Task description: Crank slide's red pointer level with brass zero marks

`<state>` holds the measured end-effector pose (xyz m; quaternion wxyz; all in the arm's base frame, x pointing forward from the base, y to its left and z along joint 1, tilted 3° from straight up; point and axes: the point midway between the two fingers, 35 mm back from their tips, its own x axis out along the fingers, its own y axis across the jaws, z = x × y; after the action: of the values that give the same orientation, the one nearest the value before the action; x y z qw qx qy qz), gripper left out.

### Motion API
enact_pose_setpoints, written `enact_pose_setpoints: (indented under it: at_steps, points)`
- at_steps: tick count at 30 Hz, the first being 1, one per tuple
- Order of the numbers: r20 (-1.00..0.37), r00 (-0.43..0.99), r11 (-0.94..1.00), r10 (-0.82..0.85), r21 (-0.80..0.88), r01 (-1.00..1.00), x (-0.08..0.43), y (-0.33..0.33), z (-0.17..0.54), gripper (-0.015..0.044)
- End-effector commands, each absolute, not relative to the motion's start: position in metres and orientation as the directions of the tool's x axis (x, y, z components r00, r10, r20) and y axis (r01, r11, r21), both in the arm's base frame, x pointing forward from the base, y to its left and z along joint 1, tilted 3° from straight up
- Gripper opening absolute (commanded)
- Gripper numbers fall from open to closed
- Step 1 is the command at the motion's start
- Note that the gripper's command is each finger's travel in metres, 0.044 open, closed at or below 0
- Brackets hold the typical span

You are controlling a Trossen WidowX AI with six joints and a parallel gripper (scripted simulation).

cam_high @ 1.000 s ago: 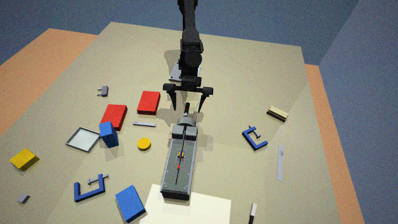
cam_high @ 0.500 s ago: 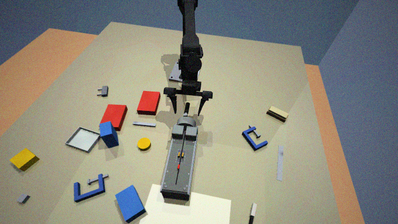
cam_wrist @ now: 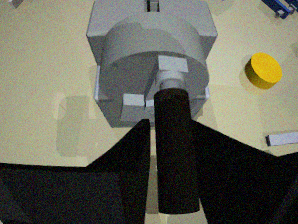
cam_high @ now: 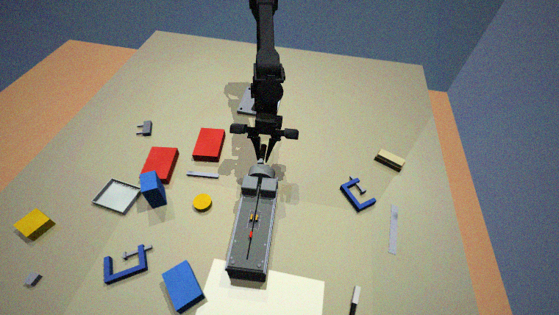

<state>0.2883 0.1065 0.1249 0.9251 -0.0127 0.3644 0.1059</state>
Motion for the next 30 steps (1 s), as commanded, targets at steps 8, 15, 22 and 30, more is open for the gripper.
enact_pose_setpoints:
  at_steps: [8, 15, 22, 30]
  points:
    - [-0.68, 0.711, 0.979, 0.181, 0.053, -0.199, 0.289, 0.106, 0.125, 0.0]
    - [-0.68, 0.711, 0.979, 0.181, 0.053, -0.199, 0.289, 0.103, 0.124, 0.0]
    - [-0.68, 0.711, 0.979, 0.181, 0.052, -0.199, 0.291, 0.096, 0.121, 0.0]
    - [-0.68, 0.711, 0.979, 0.18, 0.051, -0.199, 0.292, 0.089, 0.114, 0.0]
